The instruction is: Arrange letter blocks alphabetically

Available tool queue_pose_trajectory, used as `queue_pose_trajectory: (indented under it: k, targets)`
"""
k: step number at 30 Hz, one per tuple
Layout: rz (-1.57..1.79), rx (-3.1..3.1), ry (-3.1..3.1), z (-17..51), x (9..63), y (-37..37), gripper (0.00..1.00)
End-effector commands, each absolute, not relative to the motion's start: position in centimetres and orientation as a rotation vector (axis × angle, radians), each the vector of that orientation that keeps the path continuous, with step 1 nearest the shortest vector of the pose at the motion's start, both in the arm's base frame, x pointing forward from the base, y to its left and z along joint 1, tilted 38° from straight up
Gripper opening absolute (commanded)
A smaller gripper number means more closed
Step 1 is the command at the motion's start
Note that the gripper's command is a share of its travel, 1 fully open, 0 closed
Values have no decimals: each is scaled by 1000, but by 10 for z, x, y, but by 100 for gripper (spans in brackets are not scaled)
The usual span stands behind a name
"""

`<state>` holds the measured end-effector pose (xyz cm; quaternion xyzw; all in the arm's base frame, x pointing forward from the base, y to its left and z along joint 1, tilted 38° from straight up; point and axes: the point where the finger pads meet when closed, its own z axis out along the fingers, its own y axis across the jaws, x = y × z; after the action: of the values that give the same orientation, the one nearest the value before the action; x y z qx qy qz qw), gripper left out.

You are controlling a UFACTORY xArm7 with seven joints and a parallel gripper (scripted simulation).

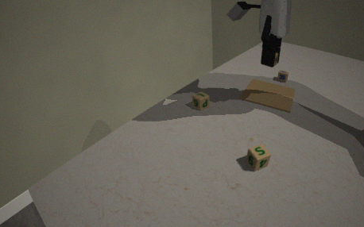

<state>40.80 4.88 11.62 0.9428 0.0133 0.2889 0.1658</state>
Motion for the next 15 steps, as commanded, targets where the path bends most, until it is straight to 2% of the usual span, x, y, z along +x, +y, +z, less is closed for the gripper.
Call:
queue_pose_trajectory:
  k: [1,15]
  targets:
    - [783,2674,3,120,410,52,27]
    - [783,2674,3,115,414,50,27]
